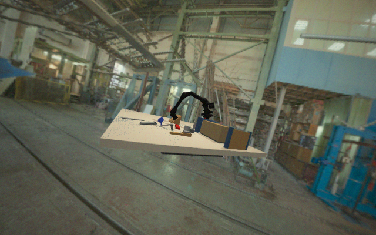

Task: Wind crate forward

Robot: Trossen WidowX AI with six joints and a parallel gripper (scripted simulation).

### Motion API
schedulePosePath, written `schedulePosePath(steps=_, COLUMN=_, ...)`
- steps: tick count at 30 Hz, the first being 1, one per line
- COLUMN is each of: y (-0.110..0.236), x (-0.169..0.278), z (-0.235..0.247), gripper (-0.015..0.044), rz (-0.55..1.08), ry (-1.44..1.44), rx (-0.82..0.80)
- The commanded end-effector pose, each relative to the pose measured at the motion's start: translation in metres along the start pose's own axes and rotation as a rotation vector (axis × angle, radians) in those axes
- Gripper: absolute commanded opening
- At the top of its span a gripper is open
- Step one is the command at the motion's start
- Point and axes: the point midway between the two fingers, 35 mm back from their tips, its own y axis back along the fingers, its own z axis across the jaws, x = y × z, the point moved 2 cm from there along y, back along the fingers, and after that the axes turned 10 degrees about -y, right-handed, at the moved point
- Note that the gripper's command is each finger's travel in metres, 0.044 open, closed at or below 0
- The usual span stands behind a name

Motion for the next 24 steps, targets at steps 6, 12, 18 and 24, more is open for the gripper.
schedulePosePath(steps=6, y=-0.008, x=-0.015, z=0.018, gripper=0.0, rz=-0.016, ry=0.011, rx=-0.014)
schedulePosePath(steps=12, y=-0.01, x=-0.019, z=0.024, gripper=0.0, rz=-0.017, ry=0.011, rx=-0.014)
schedulePosePath(steps=18, y=-0.012, x=-0.023, z=0.031, gripper=0.0, rz=-0.017, ry=0.011, rx=-0.015)
schedulePosePath(steps=24, y=-0.014, x=-0.027, z=0.038, gripper=0.0, rz=-0.018, ry=0.011, rx=-0.015)
